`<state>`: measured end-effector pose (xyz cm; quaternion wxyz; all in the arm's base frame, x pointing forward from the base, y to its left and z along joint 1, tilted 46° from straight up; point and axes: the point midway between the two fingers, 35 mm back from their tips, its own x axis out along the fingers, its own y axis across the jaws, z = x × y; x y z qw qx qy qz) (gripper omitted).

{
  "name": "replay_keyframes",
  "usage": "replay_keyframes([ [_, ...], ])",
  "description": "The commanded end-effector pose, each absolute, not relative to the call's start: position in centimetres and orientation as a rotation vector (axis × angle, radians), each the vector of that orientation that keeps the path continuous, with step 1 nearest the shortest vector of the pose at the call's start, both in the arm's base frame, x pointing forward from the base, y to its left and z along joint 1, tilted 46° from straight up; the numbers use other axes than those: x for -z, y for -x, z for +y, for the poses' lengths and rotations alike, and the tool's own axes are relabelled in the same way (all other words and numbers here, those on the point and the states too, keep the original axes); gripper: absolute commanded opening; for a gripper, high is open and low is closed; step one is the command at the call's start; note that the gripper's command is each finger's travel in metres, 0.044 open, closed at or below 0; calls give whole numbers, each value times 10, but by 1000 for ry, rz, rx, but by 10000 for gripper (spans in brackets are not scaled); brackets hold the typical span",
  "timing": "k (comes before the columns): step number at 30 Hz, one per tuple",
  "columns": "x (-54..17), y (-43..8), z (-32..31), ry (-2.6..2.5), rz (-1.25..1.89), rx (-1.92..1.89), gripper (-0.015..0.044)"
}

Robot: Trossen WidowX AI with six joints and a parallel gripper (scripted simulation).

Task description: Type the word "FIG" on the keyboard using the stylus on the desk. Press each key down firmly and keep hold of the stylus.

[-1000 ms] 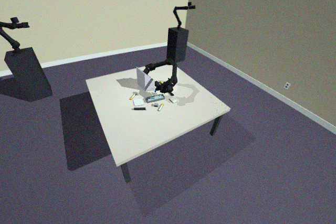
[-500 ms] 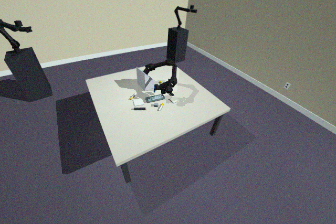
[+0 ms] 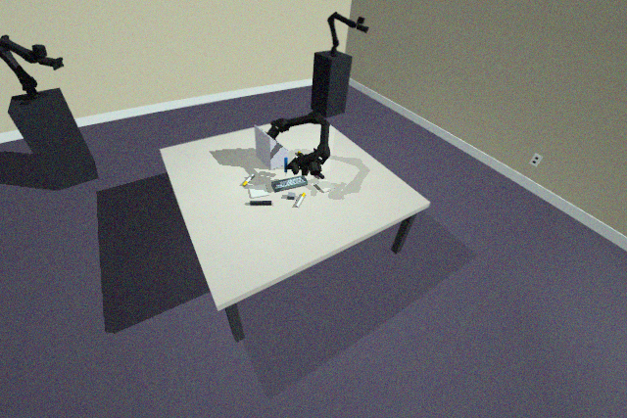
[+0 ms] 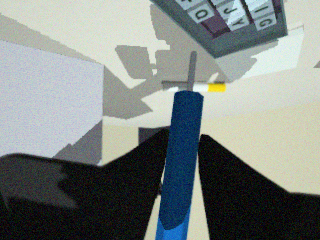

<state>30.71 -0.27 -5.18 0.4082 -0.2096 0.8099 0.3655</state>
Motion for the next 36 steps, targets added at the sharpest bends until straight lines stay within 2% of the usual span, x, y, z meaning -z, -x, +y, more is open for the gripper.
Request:
replay_keyframes([
  [1,54,-309,-10,646,2000,-1075,0],
  [36,79,-309,13,681,1984,-1127,0],
])
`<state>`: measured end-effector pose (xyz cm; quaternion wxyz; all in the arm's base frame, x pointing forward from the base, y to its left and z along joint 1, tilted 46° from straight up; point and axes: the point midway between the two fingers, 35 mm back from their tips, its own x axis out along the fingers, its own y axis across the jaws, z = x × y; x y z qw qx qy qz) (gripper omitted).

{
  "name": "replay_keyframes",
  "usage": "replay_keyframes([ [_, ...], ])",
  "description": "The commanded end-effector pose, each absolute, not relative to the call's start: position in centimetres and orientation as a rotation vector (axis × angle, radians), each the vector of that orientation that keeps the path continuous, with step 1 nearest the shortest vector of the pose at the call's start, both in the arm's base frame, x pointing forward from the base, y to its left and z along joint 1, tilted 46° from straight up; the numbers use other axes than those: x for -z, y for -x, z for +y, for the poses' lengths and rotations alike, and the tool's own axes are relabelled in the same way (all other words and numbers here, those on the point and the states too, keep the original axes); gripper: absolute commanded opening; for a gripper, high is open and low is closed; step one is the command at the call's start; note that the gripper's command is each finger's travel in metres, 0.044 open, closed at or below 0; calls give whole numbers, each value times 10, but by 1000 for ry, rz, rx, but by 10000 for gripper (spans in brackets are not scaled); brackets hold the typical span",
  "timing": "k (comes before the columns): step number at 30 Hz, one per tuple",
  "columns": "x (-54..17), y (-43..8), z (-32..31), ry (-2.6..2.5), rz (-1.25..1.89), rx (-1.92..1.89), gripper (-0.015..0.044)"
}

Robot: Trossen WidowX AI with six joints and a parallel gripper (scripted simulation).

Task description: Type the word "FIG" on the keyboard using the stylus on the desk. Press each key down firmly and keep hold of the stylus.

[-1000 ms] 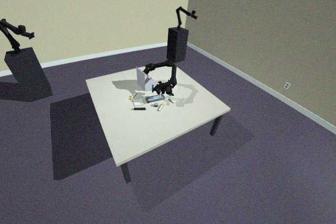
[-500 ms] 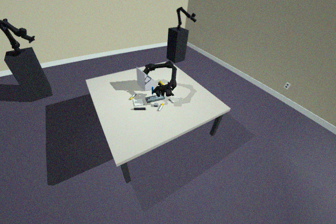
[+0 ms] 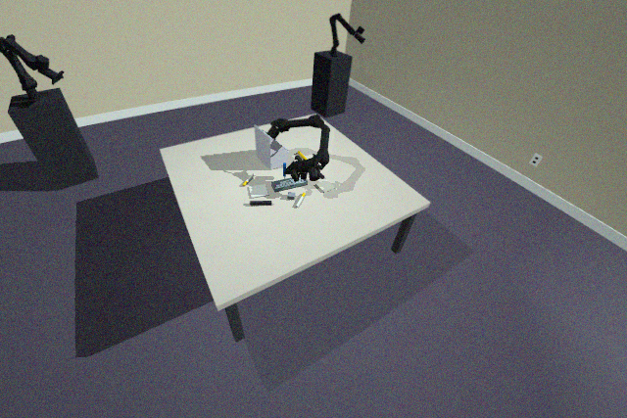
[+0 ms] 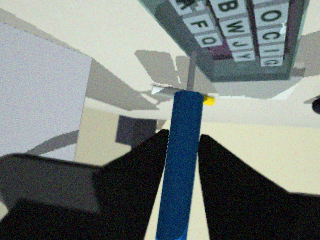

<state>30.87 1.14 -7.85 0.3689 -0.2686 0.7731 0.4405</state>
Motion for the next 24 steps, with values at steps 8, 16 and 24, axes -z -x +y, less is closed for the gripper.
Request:
replay_keyframes([
  [8,80,-312,14,682,1983,-1127,81],
  [16,82,-312,17,682,1983,-1127,81],
  [24,82,-312,17,682,1983,-1127,81],
])
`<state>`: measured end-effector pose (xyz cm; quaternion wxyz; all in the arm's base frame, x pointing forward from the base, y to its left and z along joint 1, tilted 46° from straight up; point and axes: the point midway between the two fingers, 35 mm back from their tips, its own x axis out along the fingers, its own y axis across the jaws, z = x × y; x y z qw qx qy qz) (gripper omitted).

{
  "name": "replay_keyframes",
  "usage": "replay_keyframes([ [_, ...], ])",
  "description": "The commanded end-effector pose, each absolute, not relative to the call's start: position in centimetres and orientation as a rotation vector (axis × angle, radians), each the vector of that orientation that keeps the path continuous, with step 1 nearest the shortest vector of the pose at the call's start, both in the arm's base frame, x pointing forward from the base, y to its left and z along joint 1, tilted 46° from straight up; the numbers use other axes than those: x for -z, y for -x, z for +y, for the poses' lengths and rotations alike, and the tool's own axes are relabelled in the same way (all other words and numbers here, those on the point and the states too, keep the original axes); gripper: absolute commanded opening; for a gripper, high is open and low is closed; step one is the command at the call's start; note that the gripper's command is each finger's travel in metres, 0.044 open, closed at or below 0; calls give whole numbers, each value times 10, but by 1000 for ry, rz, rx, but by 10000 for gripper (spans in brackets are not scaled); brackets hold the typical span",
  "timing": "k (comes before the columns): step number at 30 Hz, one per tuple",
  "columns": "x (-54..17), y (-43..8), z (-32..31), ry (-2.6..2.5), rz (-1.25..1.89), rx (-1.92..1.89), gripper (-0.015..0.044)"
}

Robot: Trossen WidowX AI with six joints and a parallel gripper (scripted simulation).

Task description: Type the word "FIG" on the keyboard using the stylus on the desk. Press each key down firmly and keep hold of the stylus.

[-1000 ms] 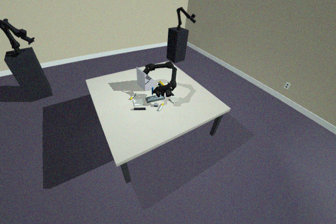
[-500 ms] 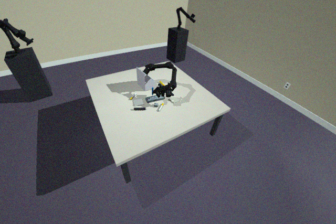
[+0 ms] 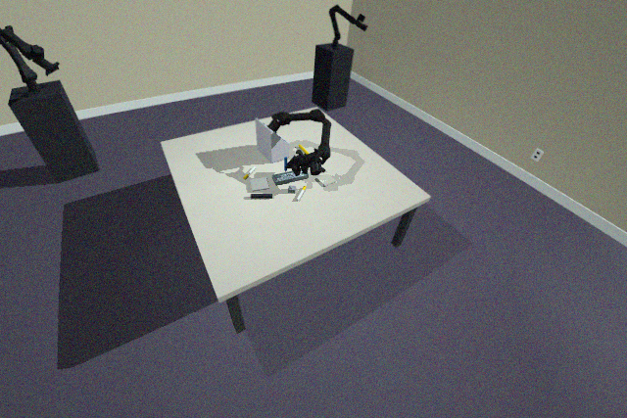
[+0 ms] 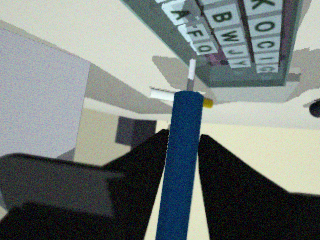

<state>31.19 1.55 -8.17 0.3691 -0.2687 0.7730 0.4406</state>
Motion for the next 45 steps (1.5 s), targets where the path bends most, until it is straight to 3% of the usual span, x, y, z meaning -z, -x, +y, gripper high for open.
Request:
replay_keyframes([
  [1,82,-312,17,682,1983,-1127,81],
  [45,91,-311,26,681,1983,-1128,81],
])
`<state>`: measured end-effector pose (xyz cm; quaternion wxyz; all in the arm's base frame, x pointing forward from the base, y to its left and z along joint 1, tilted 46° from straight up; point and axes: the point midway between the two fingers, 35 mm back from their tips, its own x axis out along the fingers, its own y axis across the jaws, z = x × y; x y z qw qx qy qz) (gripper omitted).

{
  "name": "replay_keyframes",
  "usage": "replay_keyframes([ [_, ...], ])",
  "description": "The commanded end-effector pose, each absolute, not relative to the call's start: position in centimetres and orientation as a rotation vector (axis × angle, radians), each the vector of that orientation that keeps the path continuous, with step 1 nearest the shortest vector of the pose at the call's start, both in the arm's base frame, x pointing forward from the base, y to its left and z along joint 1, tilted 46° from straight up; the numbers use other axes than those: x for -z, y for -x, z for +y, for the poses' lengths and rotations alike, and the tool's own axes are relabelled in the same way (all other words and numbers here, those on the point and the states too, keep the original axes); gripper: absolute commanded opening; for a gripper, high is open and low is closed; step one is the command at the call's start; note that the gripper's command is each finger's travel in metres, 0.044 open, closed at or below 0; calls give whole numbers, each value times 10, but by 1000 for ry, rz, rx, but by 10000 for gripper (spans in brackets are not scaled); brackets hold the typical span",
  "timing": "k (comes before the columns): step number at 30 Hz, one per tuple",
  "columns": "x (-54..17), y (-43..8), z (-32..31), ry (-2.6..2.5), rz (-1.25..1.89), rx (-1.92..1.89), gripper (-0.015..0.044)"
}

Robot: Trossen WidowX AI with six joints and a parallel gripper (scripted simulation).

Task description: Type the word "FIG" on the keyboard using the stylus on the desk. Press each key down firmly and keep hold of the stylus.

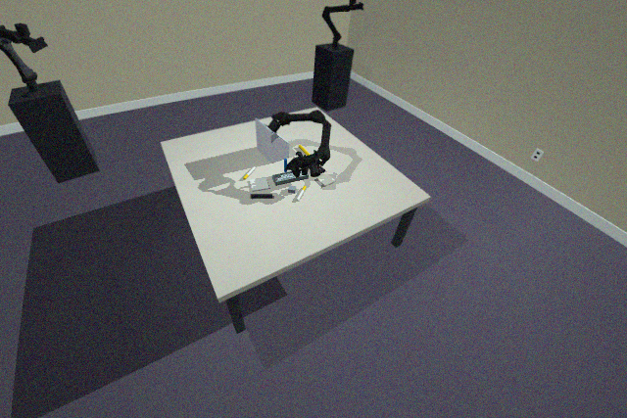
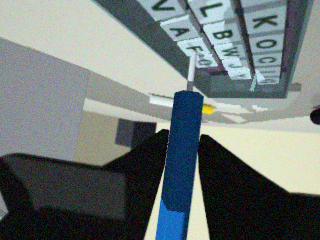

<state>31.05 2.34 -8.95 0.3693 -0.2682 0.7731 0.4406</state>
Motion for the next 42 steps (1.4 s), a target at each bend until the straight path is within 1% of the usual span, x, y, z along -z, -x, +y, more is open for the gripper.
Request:
replay_keyframes([
  [1,91,-311,26,681,1983,-1128,81],
  [21,93,-311,27,681,1983,-1128,81],
  [30,67,-309,1,682,1985,-1127,81],
  [35,68,-311,2,670,1979,-1115,84],
  [42,68,-311,2,670,1979,-1115,38],
])
